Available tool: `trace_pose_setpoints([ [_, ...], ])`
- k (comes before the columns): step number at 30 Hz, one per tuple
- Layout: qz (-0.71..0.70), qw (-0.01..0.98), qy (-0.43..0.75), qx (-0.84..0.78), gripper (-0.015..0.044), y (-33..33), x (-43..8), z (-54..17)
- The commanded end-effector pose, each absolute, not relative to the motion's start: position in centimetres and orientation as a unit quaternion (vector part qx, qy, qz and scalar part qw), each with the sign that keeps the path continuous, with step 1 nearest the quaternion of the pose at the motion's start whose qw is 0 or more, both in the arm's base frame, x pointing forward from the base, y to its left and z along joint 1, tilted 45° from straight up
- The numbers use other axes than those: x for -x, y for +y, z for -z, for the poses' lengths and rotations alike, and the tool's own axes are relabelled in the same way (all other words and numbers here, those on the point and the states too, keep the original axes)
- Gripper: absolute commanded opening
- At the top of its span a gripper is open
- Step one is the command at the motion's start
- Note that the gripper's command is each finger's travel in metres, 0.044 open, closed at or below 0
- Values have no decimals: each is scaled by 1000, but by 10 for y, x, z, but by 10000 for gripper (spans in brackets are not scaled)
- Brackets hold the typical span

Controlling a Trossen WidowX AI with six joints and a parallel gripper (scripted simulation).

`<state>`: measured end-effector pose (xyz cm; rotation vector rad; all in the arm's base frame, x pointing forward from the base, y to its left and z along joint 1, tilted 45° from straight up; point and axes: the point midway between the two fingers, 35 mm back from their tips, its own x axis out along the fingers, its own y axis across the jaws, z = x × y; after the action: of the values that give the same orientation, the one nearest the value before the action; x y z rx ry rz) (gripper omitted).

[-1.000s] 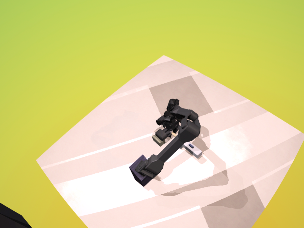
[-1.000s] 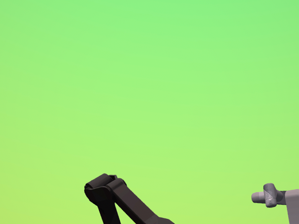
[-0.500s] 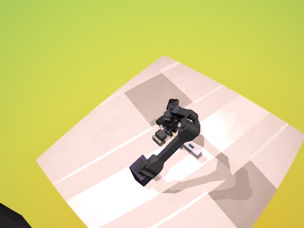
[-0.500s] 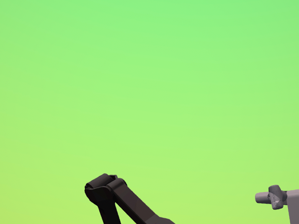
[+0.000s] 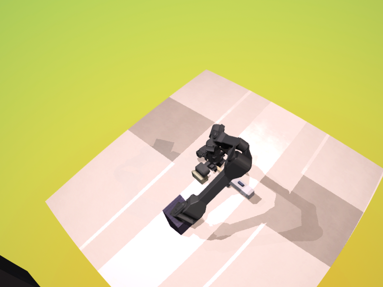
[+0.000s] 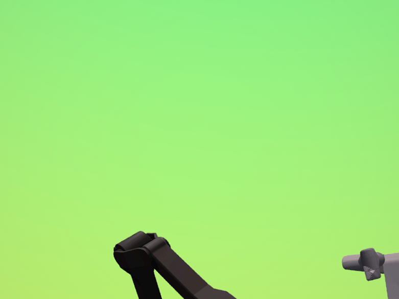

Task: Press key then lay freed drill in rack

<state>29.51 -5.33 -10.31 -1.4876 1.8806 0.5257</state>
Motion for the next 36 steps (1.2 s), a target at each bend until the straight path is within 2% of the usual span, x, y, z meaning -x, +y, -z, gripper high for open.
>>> trace_pose_setpoints([
  [1,-200,337,721,571,0,-51,-296,106],
  [36,-201,339,720,571,0,-20,-309,140],
])
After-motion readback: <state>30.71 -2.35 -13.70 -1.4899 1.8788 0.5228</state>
